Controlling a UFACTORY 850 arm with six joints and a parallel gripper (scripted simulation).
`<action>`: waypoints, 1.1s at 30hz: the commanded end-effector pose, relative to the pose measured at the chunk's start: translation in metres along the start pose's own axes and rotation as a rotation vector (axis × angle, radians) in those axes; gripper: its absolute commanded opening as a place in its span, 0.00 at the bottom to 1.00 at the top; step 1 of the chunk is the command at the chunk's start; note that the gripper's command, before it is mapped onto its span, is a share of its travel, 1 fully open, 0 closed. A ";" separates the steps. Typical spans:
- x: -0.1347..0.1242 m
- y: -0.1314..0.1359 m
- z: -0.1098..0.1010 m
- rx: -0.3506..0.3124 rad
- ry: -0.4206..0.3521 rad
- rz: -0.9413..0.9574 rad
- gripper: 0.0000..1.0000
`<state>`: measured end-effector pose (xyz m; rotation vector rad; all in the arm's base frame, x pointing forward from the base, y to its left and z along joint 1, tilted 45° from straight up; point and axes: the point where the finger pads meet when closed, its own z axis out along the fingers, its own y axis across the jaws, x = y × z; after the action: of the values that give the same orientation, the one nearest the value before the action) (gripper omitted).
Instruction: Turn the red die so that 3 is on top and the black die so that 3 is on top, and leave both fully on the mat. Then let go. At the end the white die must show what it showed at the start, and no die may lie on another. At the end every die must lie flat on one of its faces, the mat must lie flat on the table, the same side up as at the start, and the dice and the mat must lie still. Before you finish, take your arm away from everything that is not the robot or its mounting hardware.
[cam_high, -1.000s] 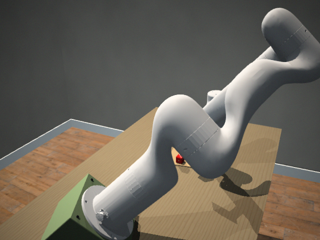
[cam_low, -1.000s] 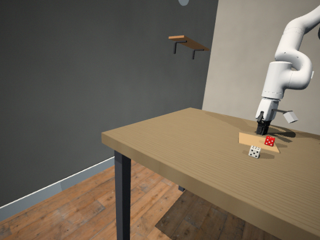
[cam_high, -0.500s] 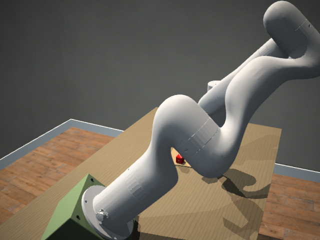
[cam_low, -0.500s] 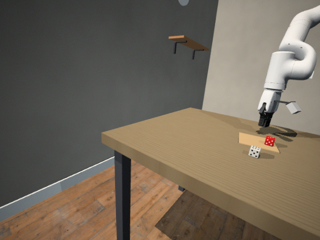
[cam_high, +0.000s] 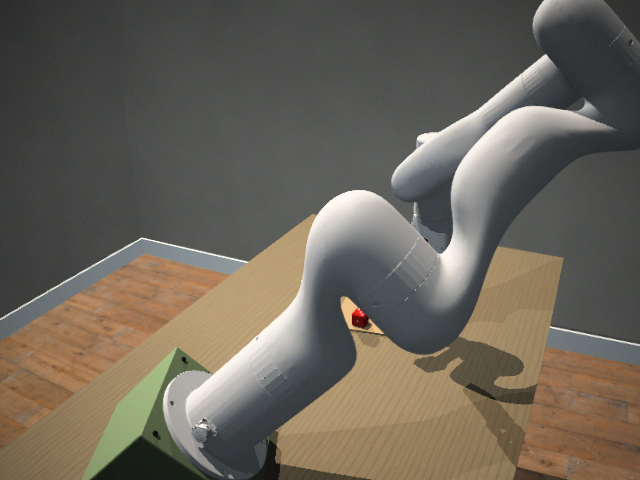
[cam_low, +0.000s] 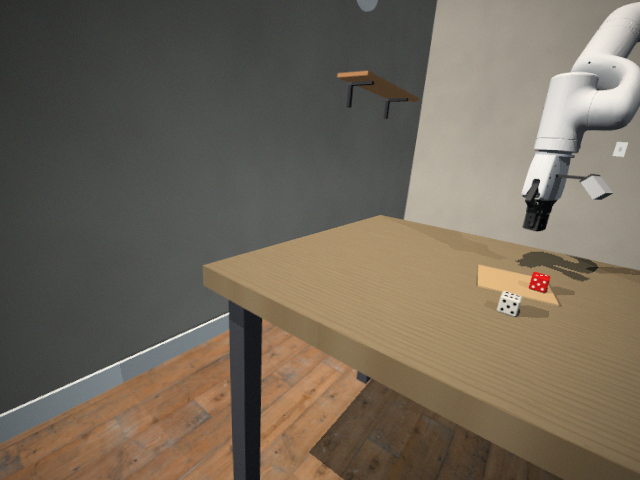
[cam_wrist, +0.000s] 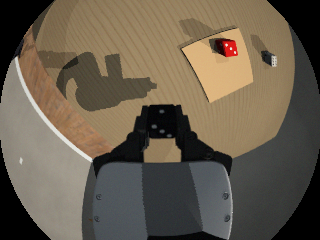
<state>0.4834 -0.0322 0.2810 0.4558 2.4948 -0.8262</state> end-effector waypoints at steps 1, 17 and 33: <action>-0.001 0.000 -0.002 0.000 -0.001 0.001 0.27; 0.004 0.147 -0.006 0.000 -0.001 -0.353 0.27; 0.005 0.148 -0.005 0.000 -0.001 -0.357 0.27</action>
<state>0.5428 0.0850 0.2131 0.0059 2.6147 -0.9569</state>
